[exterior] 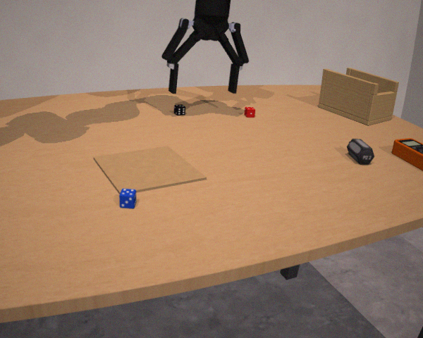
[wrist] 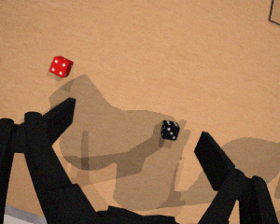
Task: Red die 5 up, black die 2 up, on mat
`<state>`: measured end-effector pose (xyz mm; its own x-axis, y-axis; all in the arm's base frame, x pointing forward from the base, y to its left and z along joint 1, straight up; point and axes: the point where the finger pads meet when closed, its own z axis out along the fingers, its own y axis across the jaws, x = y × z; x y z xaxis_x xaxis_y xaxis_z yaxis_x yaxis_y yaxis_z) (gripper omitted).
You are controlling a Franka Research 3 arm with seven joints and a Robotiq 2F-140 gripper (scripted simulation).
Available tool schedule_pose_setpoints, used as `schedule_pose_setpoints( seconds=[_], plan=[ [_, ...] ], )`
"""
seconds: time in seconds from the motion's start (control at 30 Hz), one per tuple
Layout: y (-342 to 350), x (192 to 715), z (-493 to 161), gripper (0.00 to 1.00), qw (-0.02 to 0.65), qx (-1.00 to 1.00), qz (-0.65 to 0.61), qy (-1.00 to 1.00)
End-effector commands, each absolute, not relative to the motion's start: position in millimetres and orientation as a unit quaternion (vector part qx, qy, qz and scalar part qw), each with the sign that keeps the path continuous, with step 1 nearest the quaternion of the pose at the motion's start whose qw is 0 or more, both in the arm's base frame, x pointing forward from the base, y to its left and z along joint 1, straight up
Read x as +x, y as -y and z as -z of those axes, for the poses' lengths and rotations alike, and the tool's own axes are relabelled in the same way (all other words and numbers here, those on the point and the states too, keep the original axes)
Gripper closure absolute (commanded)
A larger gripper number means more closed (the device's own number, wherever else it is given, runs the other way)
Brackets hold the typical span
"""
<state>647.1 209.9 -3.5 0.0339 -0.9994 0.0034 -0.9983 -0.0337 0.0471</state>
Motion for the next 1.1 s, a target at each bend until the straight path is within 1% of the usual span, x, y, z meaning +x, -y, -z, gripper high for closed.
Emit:
schedule_pose_setpoints(
  seconds=[0.0,0.17,0.33,1.07],
  plan=[
    [-214.7,639.1,0.8,0.00,0.002,0.712,0.002,0.702],
    [-221.9,613.0,0.7,0.00,0.002,0.712,0.002,0.702],
    [-225.2,601.0,0.6,0.00,0.002,0.712,0.002,0.702],
    [-225.6,599.5,0.6,0.00,0.002,0.712,0.002,0.702]
  ],
)
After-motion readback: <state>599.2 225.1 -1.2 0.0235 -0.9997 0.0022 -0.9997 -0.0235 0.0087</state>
